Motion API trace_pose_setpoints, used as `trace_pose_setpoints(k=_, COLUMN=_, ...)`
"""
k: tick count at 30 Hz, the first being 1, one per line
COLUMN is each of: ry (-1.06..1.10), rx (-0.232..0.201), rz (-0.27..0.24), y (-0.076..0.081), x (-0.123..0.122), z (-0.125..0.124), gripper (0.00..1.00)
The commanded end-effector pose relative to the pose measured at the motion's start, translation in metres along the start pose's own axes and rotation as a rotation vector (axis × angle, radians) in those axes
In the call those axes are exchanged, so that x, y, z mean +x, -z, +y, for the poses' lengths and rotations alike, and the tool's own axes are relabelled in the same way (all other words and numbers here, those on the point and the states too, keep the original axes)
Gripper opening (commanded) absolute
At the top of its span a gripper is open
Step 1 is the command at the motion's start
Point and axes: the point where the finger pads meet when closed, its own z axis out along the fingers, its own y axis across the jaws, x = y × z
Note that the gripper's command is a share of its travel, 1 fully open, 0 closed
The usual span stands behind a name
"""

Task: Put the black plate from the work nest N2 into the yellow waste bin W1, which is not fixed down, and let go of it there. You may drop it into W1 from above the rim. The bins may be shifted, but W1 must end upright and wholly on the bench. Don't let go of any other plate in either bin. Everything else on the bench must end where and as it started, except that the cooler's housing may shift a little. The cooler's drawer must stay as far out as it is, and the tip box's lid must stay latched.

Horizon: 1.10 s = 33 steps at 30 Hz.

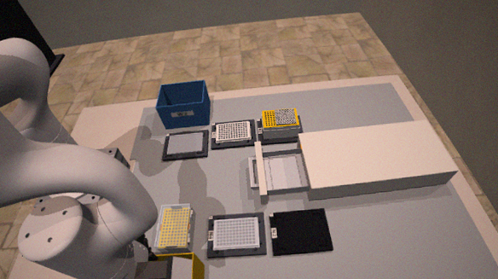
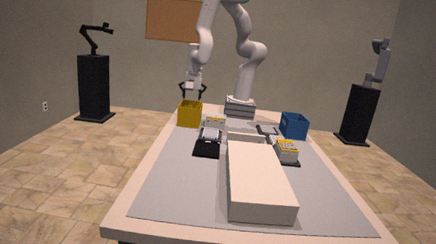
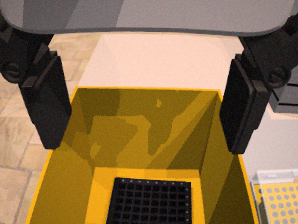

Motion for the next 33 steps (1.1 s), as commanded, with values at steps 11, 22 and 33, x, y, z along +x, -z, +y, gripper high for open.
trace_pose_setpoints(k=11, ry=0.000, rx=-0.001, rz=0.001, y=0.001, x=0.001, z=0.001, gripper=1.00)
trace_pose_setpoints(k=22, ry=0.000, rx=-0.001, rz=0.001, y=0.012, x=0.017, z=-0.040, gripper=1.00)
trace_pose_setpoints(k=33, ry=0.000, rx=-0.001, rz=0.001, y=0.014, x=0.019, z=-0.044, gripper=1.00)
